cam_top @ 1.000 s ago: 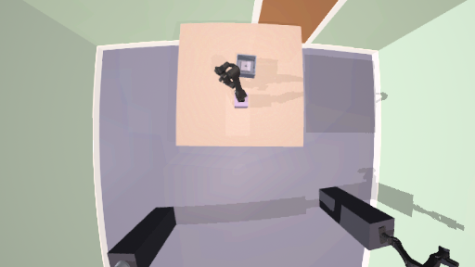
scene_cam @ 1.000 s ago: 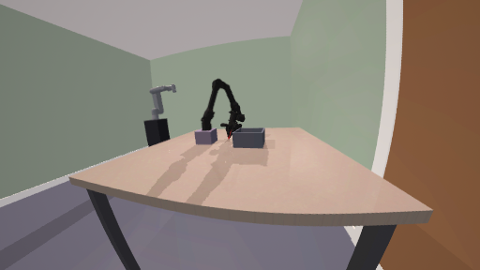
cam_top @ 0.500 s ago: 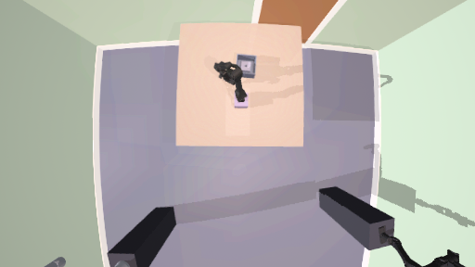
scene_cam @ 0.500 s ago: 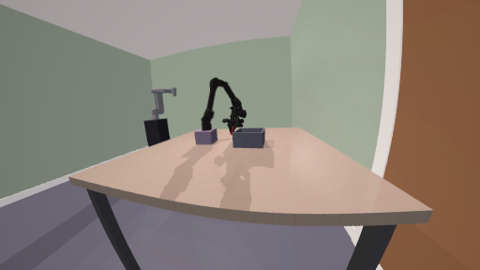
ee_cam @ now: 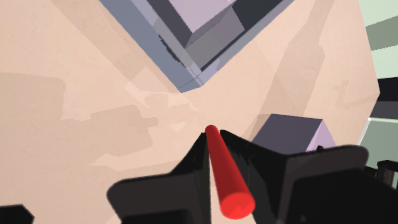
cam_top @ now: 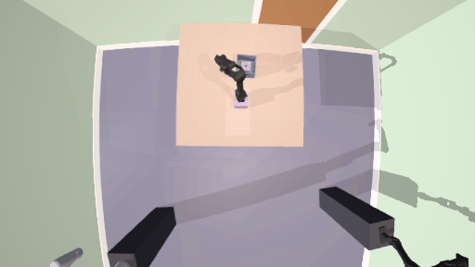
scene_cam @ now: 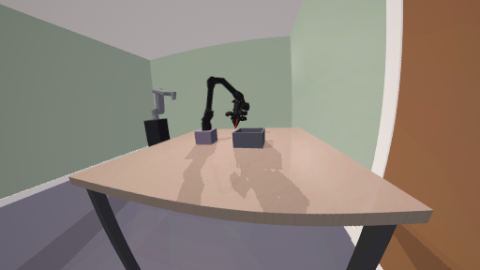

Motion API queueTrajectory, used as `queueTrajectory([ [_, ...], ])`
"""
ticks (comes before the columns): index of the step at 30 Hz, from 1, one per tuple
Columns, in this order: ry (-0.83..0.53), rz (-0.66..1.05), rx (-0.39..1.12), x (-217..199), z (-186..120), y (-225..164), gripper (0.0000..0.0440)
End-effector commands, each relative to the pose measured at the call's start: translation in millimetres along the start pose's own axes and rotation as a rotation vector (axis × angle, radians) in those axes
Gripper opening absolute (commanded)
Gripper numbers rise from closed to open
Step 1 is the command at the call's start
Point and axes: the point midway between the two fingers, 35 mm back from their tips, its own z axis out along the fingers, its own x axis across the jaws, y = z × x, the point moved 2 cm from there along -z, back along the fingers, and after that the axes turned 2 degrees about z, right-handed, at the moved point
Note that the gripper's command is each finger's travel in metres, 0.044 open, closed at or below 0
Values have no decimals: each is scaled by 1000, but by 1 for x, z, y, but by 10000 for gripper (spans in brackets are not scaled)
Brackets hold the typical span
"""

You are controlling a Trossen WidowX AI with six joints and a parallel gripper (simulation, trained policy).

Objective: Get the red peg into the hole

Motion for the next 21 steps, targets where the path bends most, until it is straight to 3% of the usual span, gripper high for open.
queueTrajectory([
  [1,21,30,-20,0,-13,14,0],
  [11,40,152,-44,-7,-25,61,0],
  [21,49,243,-40,-17,-14,108,0],
])
